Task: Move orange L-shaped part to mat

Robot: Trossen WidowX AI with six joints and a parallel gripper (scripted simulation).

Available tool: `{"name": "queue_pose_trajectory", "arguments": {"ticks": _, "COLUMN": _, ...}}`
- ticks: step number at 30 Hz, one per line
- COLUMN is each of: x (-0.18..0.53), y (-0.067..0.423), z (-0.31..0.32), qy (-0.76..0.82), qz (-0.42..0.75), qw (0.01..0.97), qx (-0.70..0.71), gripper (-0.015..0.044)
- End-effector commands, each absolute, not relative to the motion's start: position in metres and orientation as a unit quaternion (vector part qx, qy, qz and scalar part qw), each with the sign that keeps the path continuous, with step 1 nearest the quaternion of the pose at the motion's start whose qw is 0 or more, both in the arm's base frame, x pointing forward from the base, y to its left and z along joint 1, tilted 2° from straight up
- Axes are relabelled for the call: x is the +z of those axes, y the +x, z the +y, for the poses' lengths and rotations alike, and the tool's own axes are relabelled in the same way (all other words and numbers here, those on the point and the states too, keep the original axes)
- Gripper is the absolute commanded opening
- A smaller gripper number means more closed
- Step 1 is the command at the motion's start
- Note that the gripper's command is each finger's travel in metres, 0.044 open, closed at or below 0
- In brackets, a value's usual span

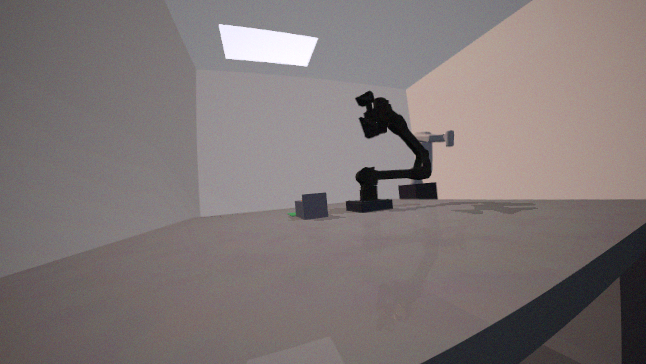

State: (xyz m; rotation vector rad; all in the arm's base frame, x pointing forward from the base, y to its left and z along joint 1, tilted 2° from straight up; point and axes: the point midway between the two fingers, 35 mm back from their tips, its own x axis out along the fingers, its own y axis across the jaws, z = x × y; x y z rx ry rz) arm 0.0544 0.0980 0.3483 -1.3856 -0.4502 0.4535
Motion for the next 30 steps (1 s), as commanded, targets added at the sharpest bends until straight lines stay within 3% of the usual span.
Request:
{"name": "queue_pose_trajectory", "arguments": {"ticks": 1, "x": 0.348, "y": 0.055, "z": 0.098, "qy": -0.626, "qz": -0.202, "qw": 0.725, "qx": 0.207, "gripper": 0.0374}}
{"name": "queue_pose_trajectory", "arguments": {"ticks": 9, "x": 0.339, "y": 0.11, "z": 0.079, "qy": -0.514, "qz": -0.071, "qw": 0.811, "qx": 0.271, "gripper": 0.018}}
{"name": "queue_pose_trajectory", "arguments": {"ticks": 19, "x": 0.288, "y": 0.191, "z": 0.061, "qy": -0.275, "qz": 0.226, "qw": 0.883, "qx": 0.306, "gripper": 0.018}}
{"name": "queue_pose_trajectory", "arguments": {"ticks": 30, "x": 0.194, "y": 0.247, "z": 0.053, "qy": -0.073, "qz": 0.569, "qw": 0.8, "qx": 0.175, "gripper": 0.018}}
